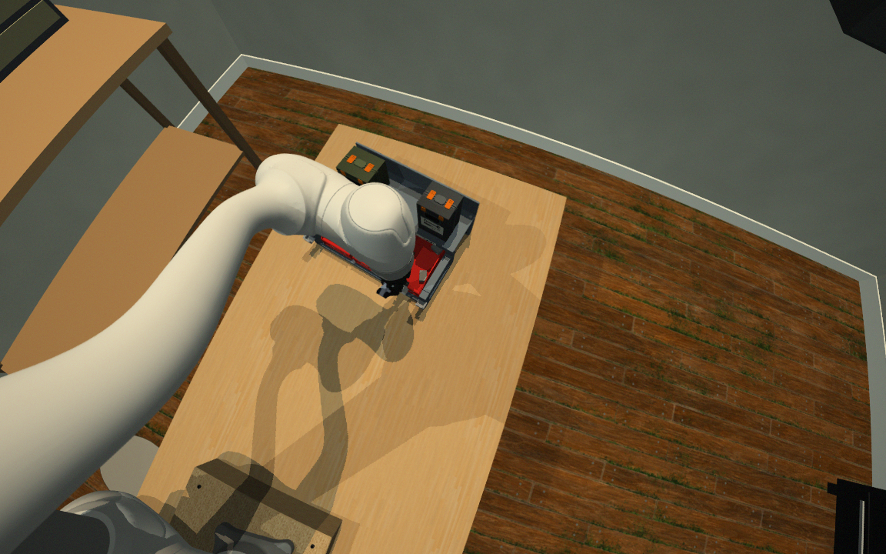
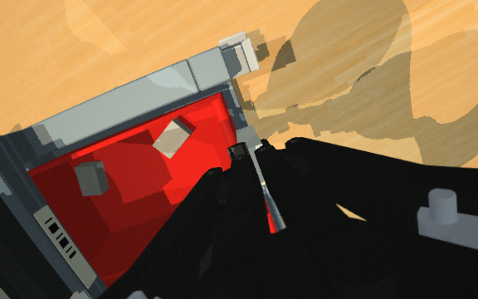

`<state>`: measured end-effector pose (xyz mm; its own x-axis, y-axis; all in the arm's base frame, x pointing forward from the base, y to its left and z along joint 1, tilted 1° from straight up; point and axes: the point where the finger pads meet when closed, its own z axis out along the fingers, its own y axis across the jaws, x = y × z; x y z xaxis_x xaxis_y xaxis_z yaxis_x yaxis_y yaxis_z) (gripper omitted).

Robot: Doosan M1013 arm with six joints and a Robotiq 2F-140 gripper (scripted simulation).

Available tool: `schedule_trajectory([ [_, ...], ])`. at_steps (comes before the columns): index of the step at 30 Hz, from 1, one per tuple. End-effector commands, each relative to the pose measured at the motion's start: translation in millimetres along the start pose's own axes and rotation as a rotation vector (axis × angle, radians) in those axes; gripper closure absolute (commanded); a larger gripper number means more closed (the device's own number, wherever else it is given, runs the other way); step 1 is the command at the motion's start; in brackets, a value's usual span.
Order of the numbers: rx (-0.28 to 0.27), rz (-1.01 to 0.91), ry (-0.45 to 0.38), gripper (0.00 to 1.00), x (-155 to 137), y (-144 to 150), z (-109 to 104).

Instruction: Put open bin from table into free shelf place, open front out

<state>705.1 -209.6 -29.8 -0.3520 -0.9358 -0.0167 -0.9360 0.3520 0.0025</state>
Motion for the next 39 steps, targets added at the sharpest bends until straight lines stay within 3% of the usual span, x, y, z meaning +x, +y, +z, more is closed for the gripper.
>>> schedule_trajectory([
  [1,0.000,0.000,0.000,1.00,0.0,-0.1,-0.2],
  [39,0.000,0.000,0.000,1.00,0.0,4.2,-4.4],
])
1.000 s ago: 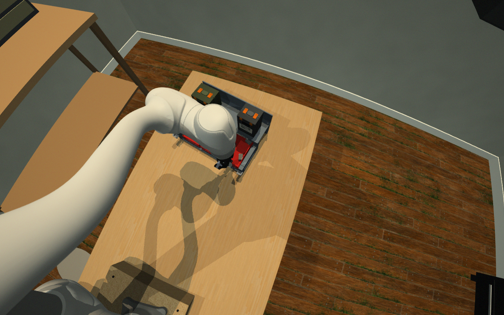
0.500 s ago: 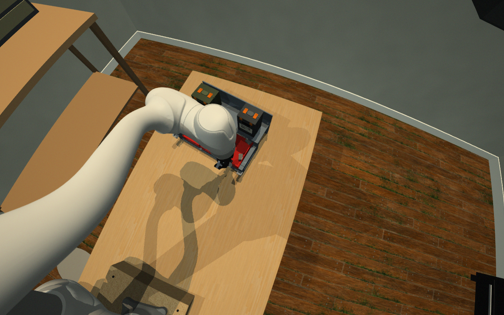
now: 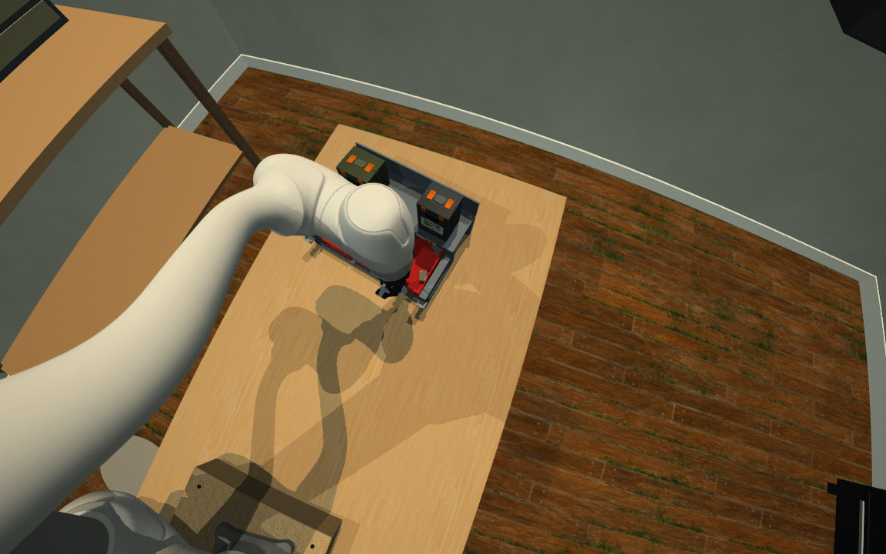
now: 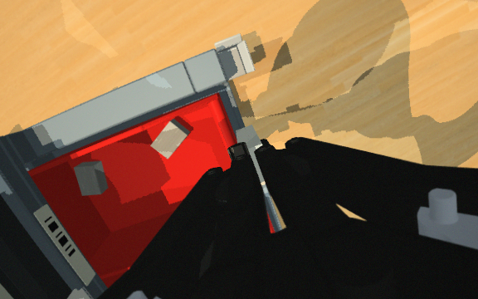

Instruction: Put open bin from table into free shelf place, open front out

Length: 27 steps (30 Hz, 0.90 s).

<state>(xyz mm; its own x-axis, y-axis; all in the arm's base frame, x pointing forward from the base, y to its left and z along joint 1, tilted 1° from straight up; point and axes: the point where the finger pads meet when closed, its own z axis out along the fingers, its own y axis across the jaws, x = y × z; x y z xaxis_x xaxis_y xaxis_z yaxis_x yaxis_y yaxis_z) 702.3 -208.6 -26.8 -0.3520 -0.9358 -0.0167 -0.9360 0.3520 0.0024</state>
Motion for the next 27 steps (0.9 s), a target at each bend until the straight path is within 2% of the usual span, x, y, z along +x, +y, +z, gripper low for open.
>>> schedule_trajectory([
  [1,0.000,0.000,0.000,1.00,-0.1,2.3,-2.5],
  [15,0.000,0.000,0.000,1.00,0.0,15.3,-15.5],
  [27,0.000,0.000,0.000,1.00,0.0,17.0,-17.6],
])
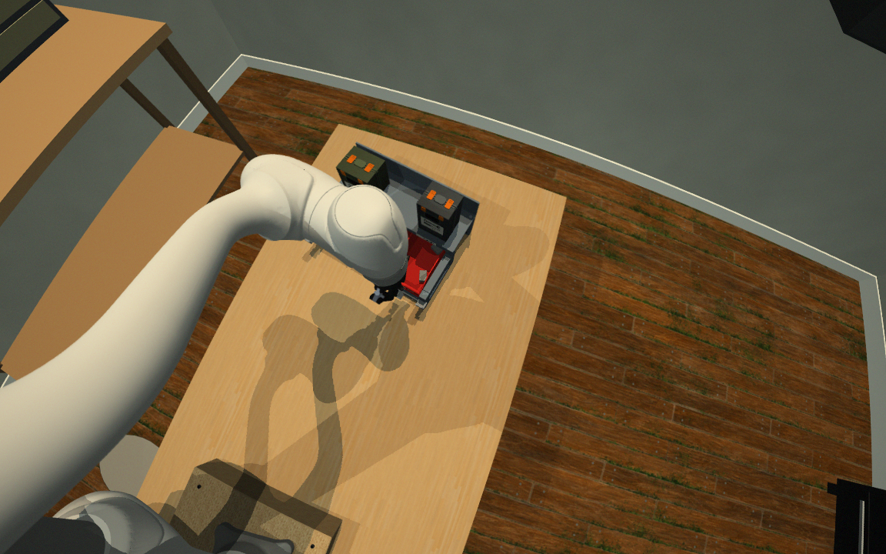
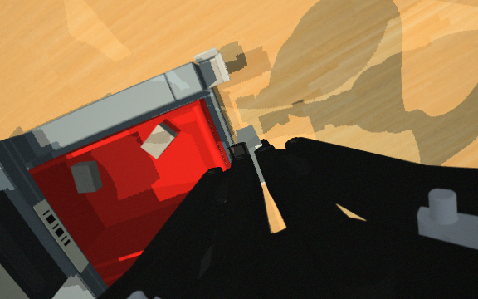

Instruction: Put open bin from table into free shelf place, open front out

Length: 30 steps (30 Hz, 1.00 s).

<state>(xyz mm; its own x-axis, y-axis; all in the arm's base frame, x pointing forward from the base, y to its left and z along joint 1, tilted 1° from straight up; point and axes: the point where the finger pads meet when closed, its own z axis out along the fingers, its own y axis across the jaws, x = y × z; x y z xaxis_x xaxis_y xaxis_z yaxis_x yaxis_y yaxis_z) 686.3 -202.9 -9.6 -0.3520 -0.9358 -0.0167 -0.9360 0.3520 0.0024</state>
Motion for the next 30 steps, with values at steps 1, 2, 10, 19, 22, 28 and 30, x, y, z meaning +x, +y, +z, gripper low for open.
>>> schedule_trajectory([
  [1,0.000,0.000,0.000,1.00,0.0,0.0,-1.0],
  [2,0.000,0.000,0.000,1.00,0.0,0.0,-1.9],
  [10,0.000,0.000,0.000,1.00,0.0,0.0,-20.3],
  [19,0.000,0.000,0.000,1.00,0.0,0.0,-44.8],
  [22,0.000,0.000,0.000,1.00,0.0,0.0,-52.9],
  [28,0.000,0.000,0.000,1.00,0.0,0.0,-59.5],
  [30,0.000,0.000,0.000,1.00,0.0,0.0,-59.9],
])
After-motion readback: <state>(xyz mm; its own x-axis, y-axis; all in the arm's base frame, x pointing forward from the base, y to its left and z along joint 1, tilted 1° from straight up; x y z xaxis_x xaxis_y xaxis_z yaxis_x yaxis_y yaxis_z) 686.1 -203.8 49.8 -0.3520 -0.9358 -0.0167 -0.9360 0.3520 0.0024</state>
